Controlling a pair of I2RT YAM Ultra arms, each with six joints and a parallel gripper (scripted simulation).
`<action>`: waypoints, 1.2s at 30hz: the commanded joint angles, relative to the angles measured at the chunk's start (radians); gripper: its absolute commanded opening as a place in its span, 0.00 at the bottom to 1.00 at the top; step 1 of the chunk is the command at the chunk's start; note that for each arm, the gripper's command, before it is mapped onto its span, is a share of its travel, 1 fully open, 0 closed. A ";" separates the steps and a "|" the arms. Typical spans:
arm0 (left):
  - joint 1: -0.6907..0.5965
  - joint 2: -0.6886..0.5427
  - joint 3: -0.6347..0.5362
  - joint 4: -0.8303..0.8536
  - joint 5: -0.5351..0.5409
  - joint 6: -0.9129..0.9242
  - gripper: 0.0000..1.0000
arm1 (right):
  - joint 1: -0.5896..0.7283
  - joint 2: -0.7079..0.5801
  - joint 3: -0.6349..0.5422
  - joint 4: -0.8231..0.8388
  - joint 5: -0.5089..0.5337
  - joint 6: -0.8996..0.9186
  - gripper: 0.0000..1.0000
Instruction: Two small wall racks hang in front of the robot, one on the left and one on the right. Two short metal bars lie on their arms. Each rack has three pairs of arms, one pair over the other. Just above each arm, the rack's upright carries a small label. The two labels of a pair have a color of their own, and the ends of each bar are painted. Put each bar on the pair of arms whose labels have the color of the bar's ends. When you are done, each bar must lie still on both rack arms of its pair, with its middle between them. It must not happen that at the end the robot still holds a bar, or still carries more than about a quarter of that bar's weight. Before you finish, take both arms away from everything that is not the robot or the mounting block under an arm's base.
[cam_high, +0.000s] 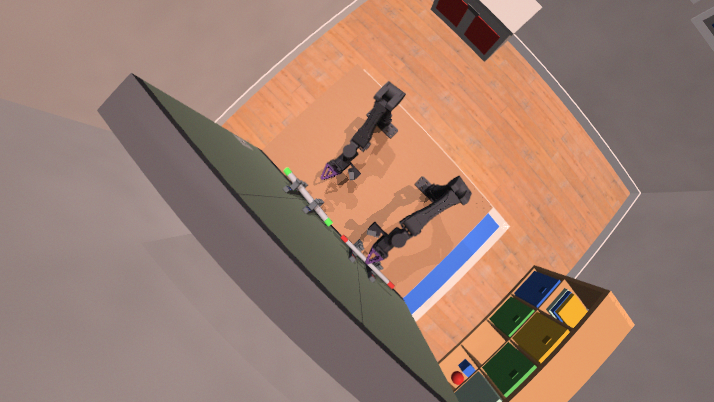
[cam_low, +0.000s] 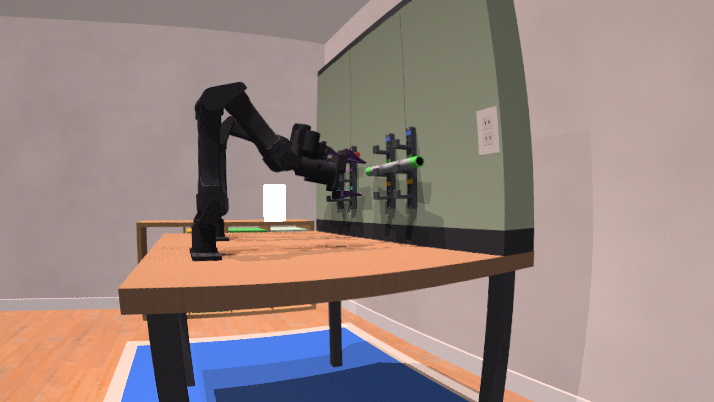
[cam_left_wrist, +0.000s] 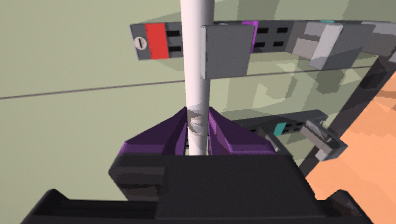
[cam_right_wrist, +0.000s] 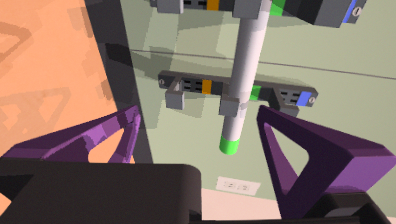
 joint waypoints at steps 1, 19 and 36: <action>-0.010 -0.037 0.021 0.110 -0.004 -0.003 0.00 | 0.006 -0.036 0.003 0.001 0.006 0.013 1.00; -0.010 -0.034 0.011 0.112 -0.004 -0.003 0.00 | 0.006 -0.035 0.003 -0.005 0.008 0.013 1.00; -0.010 -0.032 0.004 0.119 -0.004 -0.003 0.00 | 0.006 -0.035 0.004 -0.008 0.009 0.013 1.00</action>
